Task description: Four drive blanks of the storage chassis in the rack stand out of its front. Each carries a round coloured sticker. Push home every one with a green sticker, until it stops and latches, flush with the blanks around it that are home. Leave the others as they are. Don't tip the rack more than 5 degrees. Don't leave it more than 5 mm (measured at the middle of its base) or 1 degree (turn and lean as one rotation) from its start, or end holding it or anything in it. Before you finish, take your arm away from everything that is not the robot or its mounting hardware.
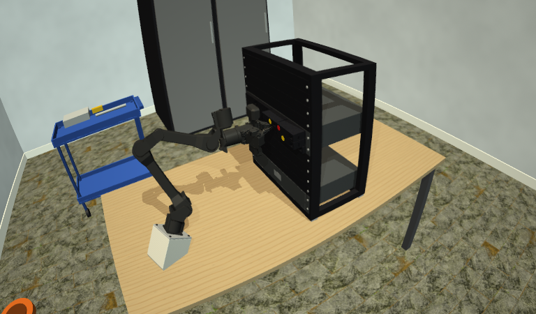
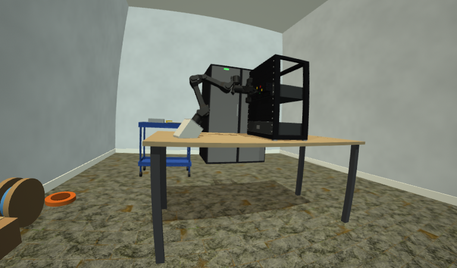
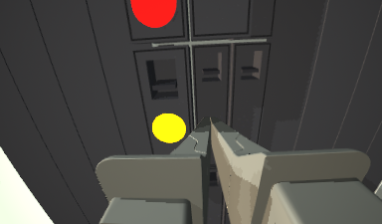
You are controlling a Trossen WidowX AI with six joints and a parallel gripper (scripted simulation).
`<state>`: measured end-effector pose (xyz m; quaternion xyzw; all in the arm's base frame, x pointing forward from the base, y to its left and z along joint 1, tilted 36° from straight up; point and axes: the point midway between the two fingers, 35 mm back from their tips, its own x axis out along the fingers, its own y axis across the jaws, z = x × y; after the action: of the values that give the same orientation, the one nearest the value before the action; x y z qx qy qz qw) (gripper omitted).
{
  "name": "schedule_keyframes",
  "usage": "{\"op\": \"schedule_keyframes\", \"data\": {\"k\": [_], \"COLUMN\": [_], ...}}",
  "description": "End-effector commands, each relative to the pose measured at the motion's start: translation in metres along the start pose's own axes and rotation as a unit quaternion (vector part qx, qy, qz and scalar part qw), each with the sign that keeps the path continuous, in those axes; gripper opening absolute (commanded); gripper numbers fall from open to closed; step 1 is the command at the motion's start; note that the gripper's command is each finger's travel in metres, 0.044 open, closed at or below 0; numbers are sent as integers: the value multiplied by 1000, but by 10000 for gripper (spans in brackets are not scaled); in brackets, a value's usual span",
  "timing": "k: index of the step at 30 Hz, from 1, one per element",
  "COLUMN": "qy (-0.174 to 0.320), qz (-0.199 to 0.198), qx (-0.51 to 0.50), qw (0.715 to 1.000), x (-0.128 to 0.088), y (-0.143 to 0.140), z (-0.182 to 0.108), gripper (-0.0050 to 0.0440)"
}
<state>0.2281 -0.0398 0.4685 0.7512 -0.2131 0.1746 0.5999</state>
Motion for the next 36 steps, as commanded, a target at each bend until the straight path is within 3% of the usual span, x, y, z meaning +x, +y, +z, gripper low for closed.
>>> {"op": "schedule_keyframes", "data": {"k": [1,15,36], "qy": [5,5,5], "qz": [13,13,13], "qx": [-1,-1,-1], "qw": [1000,1000,1000], "x": [-11,-67,-74], "y": [10,9,-3], "z": [-4,-3,0], "gripper": [0,0,0]}}
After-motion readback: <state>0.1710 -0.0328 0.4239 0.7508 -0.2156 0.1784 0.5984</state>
